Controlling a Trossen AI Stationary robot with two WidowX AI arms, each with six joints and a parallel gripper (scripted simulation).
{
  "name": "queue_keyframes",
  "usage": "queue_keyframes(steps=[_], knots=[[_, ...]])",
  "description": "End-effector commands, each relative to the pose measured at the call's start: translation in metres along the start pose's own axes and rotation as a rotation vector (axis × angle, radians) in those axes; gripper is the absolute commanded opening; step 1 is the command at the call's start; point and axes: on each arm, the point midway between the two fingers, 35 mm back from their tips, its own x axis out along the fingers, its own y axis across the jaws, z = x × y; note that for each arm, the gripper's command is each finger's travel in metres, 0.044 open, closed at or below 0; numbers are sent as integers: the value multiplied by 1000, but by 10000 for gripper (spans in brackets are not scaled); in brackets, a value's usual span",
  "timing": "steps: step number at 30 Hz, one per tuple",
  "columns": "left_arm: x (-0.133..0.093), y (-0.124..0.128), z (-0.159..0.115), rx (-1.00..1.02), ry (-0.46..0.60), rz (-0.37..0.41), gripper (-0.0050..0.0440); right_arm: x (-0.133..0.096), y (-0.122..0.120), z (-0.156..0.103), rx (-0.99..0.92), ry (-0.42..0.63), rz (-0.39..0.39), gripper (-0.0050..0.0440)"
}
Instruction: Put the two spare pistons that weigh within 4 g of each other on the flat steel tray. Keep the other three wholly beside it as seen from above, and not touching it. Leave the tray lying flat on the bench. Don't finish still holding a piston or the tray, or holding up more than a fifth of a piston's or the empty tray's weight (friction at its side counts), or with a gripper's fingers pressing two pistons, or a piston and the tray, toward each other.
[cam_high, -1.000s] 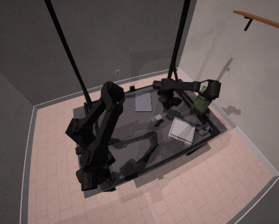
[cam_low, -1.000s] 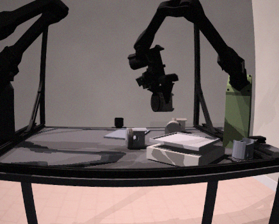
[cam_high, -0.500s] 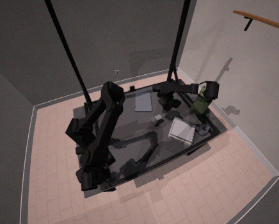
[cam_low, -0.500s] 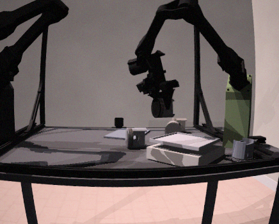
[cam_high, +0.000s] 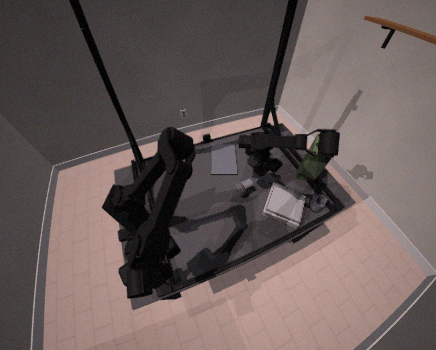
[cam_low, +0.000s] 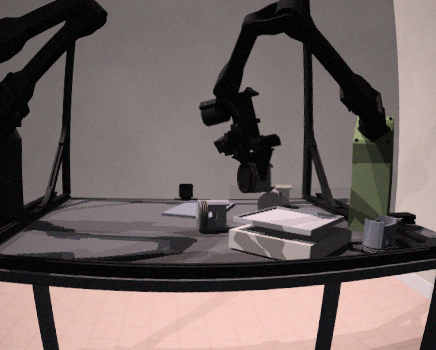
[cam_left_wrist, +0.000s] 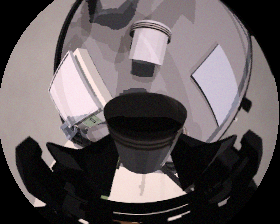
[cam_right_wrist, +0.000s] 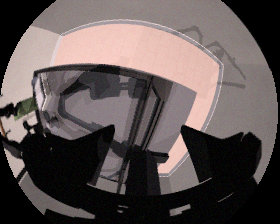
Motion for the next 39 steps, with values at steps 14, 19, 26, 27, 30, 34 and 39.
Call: queue_keyframes(steps=[14,19,26,27,30,34,39], knots=[[25,-2,1,9,-3,2,158,0,1,0,-1,0,4,440],[33,-3,2,9,-3,2,158,0,1,0,-1,0,4,440],[41,-3,3,9,-3,2,158,0,1,0,-1,0,4,440],[43,-3,3,9,-3,2,158,0,1,0,-1,0,4,440],[48,-4,4,9,-3,2,158,0,1,0,-1,0,4,440],[55,-4,5,9,-3,2,158,0,1,0,-1,0,4,440],[60,-5,5,9,-3,2,158,0,1,0,-1,0,4,440]])
